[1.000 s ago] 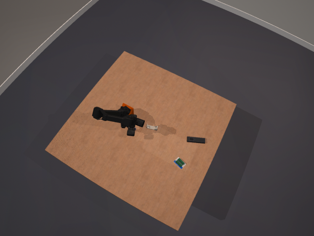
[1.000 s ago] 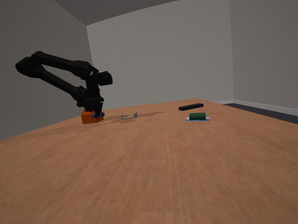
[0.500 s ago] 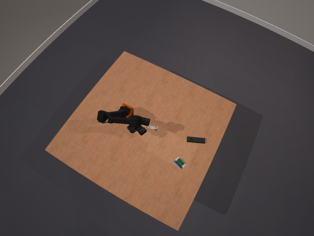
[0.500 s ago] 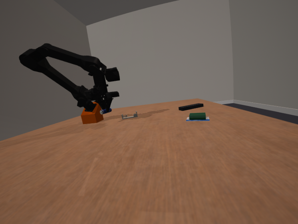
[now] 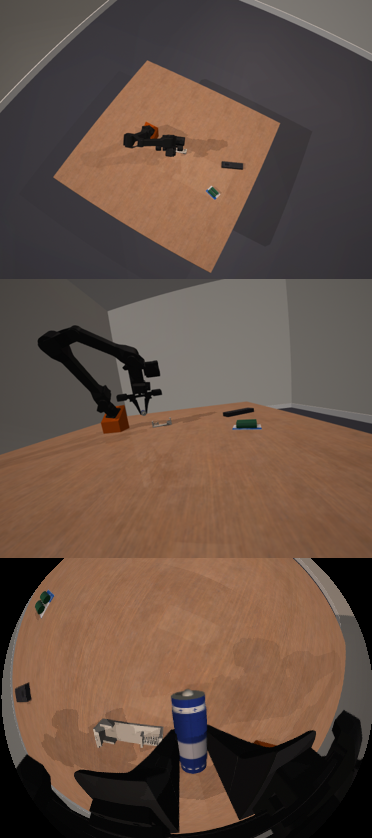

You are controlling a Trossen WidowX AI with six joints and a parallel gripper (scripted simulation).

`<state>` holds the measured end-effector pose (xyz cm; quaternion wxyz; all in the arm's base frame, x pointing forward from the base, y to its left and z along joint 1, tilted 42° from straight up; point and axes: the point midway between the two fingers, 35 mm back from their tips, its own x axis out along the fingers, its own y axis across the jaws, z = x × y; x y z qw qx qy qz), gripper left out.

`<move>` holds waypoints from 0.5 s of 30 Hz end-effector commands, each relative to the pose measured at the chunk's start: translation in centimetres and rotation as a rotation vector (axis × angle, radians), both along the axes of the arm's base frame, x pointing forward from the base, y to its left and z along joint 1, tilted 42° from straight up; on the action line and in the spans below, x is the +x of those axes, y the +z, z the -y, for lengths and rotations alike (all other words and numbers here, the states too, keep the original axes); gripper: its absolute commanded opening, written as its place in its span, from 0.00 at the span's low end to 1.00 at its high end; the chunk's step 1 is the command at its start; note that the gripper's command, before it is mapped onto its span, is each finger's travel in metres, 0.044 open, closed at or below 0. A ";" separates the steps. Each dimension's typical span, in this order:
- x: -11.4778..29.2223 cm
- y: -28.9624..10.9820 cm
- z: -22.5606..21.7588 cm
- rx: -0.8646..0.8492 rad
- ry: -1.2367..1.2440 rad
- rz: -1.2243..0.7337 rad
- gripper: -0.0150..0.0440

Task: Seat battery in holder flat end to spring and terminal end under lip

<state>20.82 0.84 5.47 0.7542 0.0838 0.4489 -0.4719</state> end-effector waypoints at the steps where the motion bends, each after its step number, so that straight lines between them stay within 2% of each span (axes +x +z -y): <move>1: 0.9 -0.5 -1.2 -0.026 0.161 -0.135 0.38; 15: 3.2 -3.0 -5.1 -0.143 0.758 -0.638 0.38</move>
